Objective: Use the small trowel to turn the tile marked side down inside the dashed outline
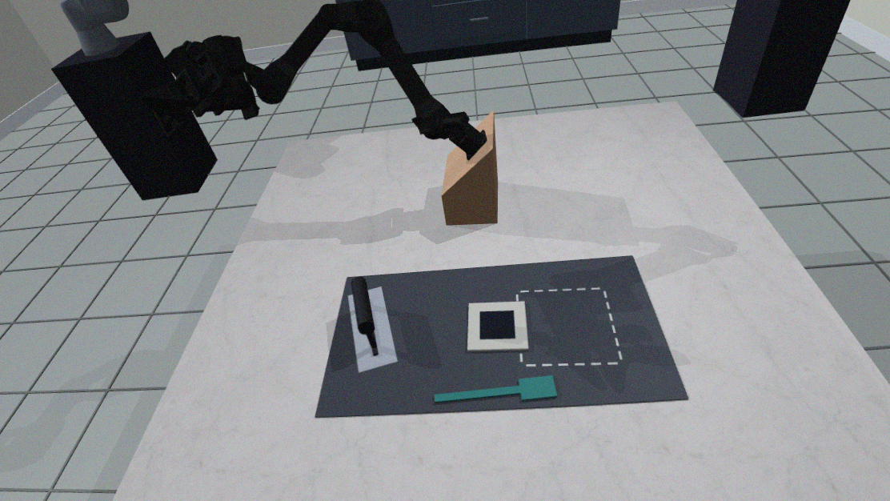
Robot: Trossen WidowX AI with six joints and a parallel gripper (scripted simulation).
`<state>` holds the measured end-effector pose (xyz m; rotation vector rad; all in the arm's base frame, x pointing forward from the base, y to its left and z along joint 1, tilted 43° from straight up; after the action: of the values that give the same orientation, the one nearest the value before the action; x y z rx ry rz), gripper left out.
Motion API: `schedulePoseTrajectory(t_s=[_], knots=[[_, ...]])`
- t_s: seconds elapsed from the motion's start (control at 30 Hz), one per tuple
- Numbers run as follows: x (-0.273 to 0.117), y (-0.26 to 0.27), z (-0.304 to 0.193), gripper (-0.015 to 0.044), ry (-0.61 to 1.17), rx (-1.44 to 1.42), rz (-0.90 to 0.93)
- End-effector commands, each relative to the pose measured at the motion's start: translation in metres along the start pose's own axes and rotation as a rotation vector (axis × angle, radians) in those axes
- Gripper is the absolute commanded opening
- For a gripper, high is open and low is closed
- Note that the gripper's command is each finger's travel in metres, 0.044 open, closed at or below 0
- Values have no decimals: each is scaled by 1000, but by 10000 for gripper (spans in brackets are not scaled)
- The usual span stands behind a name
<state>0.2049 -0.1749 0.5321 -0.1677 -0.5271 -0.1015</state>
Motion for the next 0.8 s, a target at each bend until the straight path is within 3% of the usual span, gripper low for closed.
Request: schedulePoseTrajectory(t_s=[0.0,0.63,0.77], knots=[[0,0,0,100,0,0,0],[0,0,0,100,0,0,0],[0,0,0,0,0,0,0]])
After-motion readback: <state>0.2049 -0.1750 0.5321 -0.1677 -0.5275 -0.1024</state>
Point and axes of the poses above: the point midway between the two fingers, 35 mm back from their tips, its own x axis out along the fingers, its own y axis across the jaws, z = x × y, the point moved 5 cm from there along -x, back along the fingers, and after that the axes turned 9 degrees about x, right-handed, at the moved point
